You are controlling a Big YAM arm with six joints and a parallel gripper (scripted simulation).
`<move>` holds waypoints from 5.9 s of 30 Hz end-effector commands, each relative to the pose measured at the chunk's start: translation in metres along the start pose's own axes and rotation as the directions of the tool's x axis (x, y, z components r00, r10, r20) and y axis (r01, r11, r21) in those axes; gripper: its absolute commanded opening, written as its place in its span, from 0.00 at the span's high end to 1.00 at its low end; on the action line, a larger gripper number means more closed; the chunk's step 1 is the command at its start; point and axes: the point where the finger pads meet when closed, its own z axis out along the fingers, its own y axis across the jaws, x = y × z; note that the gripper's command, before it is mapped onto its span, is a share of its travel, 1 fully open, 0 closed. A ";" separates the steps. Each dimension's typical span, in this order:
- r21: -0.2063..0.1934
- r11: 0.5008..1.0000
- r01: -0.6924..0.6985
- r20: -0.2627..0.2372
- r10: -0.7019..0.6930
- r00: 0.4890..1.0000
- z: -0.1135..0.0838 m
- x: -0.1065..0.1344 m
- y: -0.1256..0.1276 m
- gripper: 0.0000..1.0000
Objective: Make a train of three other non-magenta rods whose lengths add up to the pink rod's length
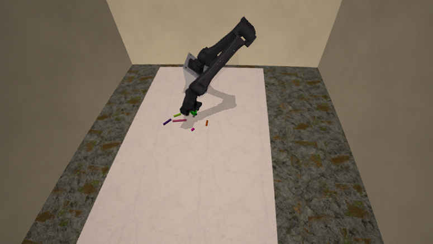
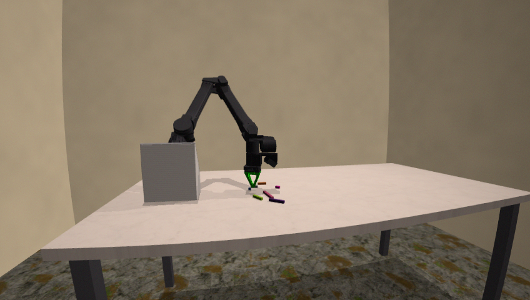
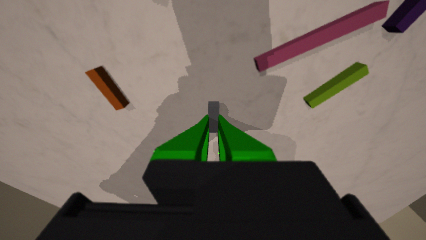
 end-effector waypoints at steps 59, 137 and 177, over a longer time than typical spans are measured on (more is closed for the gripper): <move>-0.005 1.000 -0.001 0.009 0.001 1.000 0.006 -0.006 0.002 0.96; -0.012 1.000 0.009 0.033 -0.009 0.999 -0.008 -0.012 0.004 0.77; -0.001 1.000 0.024 0.026 -0.024 0.999 -0.086 -0.016 0.006 0.00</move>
